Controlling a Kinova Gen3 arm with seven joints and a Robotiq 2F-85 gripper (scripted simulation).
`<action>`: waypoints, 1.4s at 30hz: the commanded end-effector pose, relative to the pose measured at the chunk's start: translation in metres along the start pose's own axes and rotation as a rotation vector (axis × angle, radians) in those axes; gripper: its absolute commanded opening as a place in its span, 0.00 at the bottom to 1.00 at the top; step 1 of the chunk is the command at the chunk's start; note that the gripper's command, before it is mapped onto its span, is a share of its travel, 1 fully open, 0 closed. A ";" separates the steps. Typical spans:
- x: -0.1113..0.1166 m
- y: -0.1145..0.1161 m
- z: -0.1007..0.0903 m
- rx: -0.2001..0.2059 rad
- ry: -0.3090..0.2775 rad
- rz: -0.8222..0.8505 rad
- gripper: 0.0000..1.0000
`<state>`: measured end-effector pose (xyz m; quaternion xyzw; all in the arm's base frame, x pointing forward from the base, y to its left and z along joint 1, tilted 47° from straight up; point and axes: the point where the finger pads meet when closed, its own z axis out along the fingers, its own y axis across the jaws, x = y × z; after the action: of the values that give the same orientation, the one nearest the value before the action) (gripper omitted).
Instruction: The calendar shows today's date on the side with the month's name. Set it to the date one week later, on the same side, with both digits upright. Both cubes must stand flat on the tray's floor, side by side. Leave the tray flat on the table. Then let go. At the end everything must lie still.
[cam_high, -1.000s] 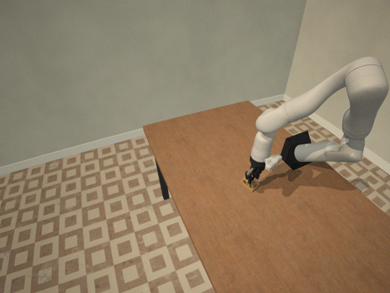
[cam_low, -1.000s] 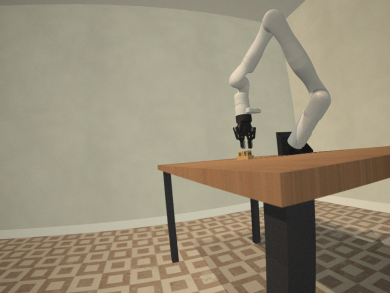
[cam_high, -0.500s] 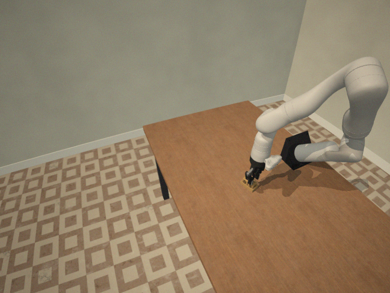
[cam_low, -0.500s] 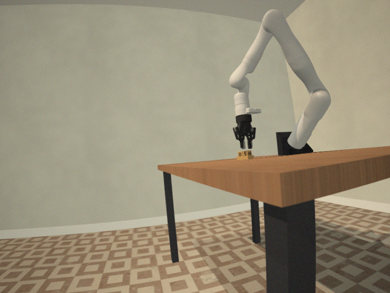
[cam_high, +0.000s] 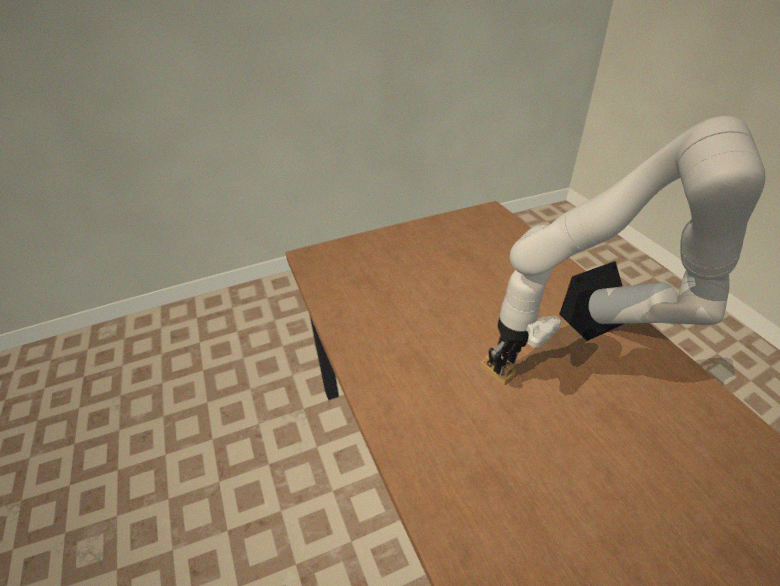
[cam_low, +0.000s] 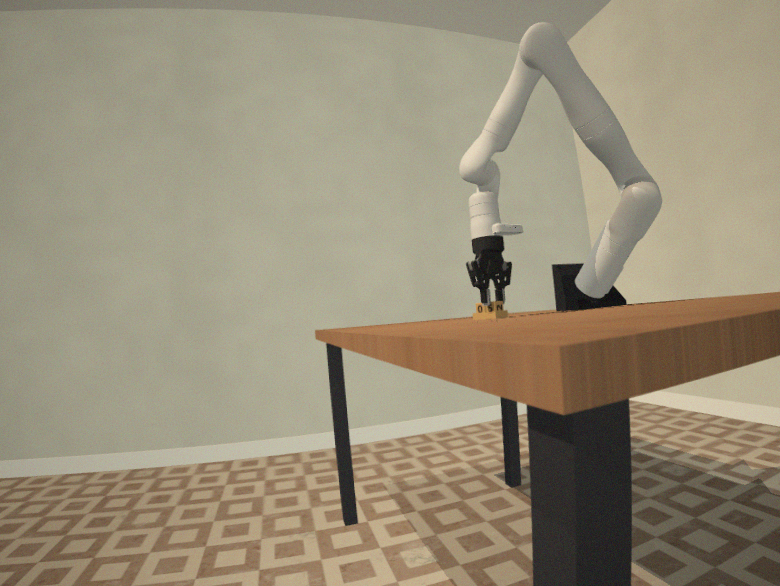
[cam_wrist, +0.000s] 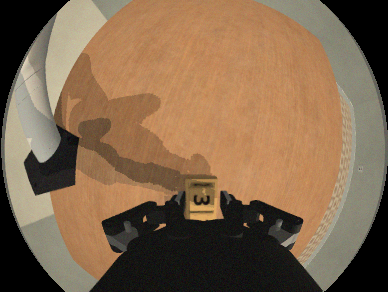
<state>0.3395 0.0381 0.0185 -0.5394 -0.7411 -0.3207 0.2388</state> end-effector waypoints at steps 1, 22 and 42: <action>0.001 -0.002 0.005 0.004 0.006 0.002 0.46; 0.001 -0.002 0.010 0.004 0.006 0.002 0.46; 0.001 -0.002 0.010 0.004 0.006 0.002 0.46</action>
<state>0.3373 0.0463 0.0118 -0.5384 -0.7405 -0.3205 0.2429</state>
